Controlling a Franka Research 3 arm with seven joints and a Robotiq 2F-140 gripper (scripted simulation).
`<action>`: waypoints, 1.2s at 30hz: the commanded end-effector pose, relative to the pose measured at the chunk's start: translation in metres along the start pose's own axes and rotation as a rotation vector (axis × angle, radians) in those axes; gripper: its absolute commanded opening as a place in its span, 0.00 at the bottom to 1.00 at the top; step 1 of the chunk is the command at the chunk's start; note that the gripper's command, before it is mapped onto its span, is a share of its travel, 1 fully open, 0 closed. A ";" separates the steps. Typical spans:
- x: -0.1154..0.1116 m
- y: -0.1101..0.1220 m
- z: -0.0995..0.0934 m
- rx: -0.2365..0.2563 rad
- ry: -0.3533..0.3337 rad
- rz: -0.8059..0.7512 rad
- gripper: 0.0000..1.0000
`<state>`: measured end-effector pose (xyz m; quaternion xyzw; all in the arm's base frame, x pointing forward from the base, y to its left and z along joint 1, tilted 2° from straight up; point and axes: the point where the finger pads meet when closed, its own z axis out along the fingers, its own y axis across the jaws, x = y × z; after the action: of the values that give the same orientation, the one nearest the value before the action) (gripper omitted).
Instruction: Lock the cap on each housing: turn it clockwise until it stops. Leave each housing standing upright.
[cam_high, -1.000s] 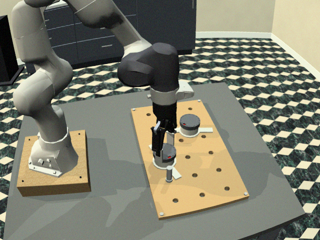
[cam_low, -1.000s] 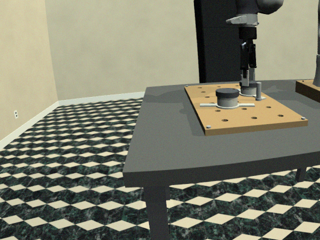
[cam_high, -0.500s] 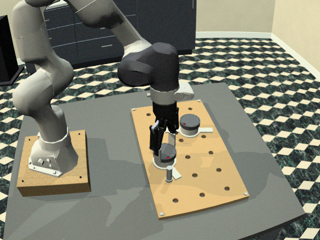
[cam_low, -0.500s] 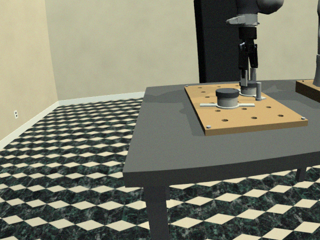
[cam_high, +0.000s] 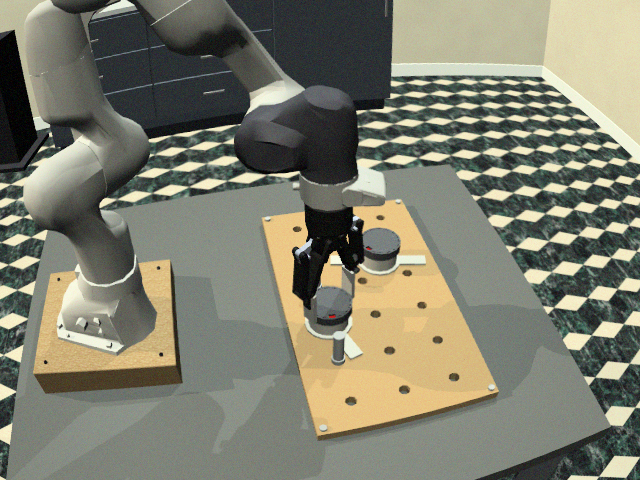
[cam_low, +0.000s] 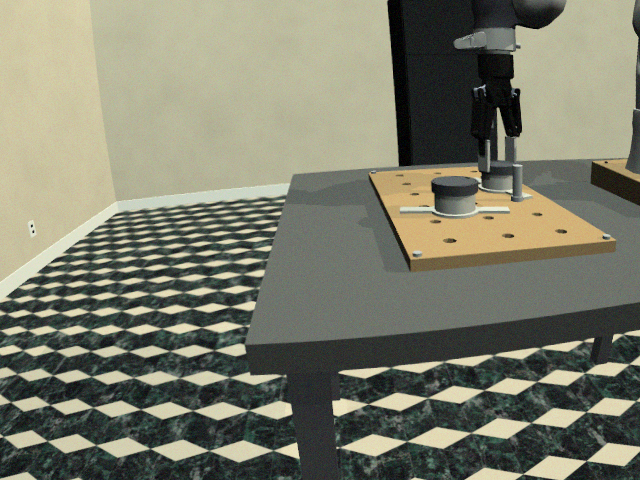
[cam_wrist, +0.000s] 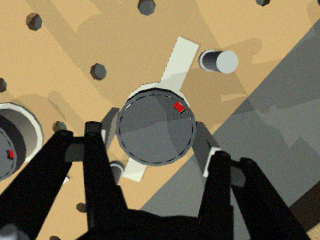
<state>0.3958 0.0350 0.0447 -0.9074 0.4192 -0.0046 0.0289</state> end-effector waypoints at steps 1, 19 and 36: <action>-0.001 0.000 0.000 -0.015 0.004 0.117 0.10; -0.001 0.000 0.000 -0.015 0.006 0.340 0.10; -0.001 0.000 0.000 -0.014 0.007 0.511 0.10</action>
<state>0.3949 0.0344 0.0447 -0.7982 0.6018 0.0002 0.0257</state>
